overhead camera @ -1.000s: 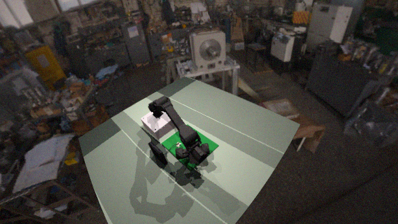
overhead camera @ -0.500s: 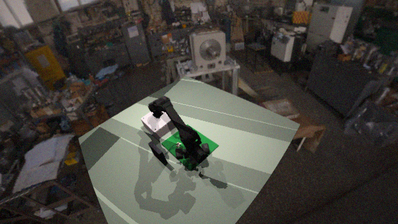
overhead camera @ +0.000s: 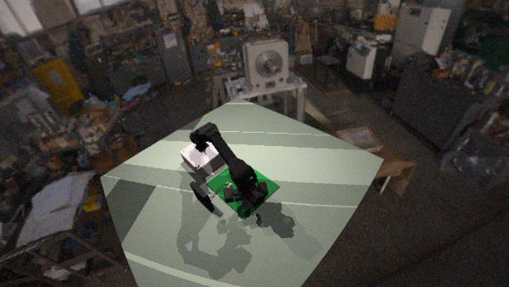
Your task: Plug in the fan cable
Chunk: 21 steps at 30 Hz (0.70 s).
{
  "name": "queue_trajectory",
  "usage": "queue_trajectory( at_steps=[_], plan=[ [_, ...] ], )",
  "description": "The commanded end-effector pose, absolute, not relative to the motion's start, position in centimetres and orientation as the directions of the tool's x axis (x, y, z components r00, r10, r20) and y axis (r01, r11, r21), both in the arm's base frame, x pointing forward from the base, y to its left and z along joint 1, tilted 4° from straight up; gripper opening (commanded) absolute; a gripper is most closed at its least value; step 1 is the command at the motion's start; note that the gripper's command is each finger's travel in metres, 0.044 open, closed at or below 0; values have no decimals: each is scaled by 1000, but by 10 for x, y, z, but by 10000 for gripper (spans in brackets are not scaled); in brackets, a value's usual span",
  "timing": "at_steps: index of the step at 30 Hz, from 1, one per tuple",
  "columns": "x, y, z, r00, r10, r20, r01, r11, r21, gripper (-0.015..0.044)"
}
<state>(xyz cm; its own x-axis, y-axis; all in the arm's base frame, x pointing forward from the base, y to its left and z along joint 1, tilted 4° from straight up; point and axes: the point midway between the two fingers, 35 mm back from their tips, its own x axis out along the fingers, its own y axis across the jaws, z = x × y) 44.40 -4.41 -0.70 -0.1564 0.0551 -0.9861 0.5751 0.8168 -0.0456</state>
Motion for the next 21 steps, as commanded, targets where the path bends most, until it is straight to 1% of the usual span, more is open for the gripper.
queue_trajectory(
  at_steps=[1, 16, 21],
  plan=[
    [446, -43, 11, -146, 56, -988, 577, 816, -39, 0],
    [441, -38, 59, -149, 59, -987, 575, 817, -38, 0],
    [440, -38, 64, -148, 59, -987, 577, 816, -38, 0]
  ],
)
